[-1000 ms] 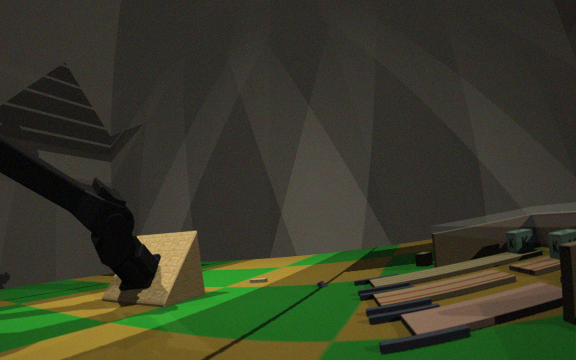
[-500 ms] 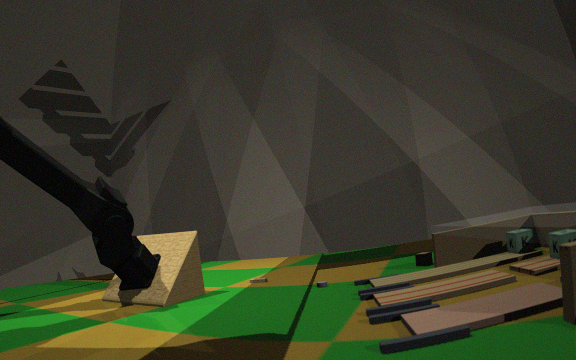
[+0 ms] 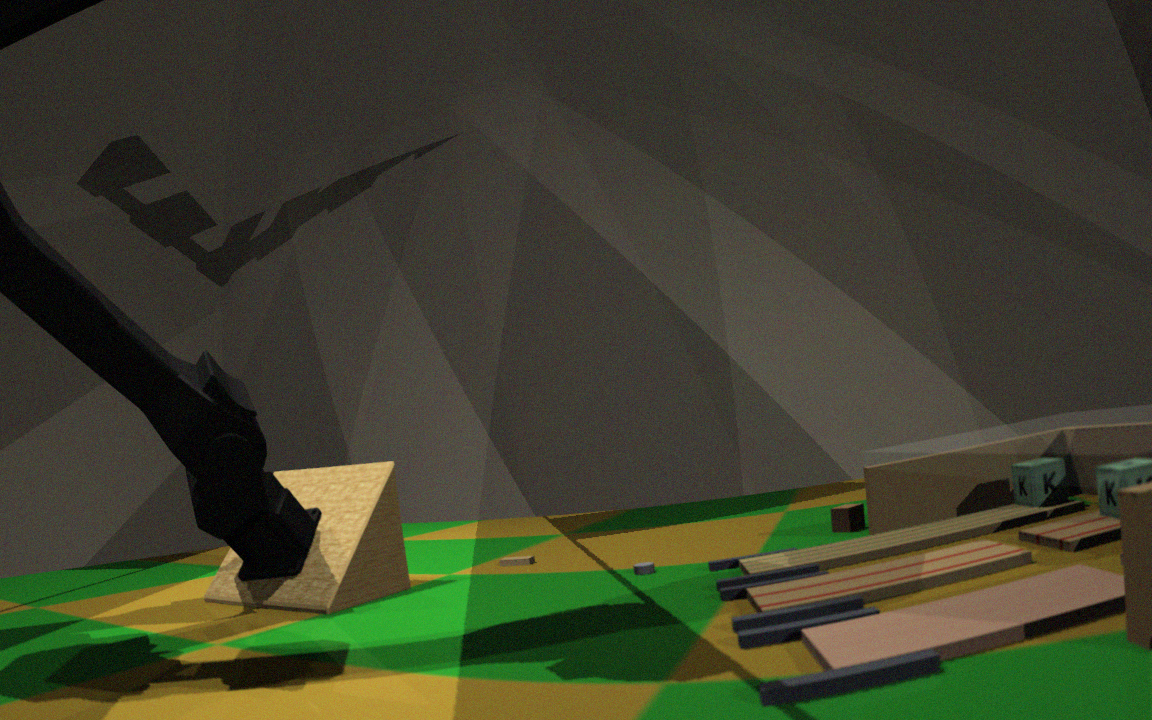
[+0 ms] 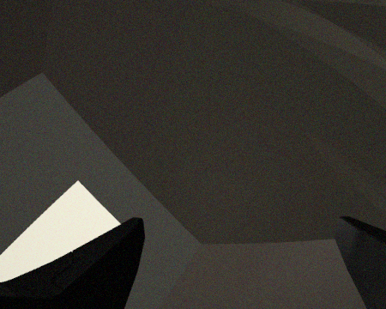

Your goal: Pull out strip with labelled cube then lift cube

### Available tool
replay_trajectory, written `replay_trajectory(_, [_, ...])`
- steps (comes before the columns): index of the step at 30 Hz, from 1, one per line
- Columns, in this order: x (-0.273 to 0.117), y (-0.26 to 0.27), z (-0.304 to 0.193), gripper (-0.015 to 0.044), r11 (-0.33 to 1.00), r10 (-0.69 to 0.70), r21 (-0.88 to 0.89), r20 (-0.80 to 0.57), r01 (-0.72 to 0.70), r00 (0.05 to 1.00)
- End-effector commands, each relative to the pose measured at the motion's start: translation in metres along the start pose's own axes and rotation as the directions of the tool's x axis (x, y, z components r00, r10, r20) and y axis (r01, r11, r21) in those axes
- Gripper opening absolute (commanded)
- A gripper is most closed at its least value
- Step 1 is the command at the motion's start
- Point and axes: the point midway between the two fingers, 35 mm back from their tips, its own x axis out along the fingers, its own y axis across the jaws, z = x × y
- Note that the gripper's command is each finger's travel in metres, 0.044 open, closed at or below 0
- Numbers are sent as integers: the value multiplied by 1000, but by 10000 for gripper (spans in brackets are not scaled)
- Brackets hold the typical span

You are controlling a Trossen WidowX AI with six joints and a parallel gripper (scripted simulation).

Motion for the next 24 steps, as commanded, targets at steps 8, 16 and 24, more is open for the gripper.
replay_trajectory(8, [-50, -184, 7, 400, 574, -544, -626, 190, 528, 817])
replay_trajectory(16, [-132, -280, 34, 400, -121, -748, -863, 404, 490, 527])
replay_trajectory(24, [-220, -327, 67, 400, -635, -740, -772, 619, 26, 263])
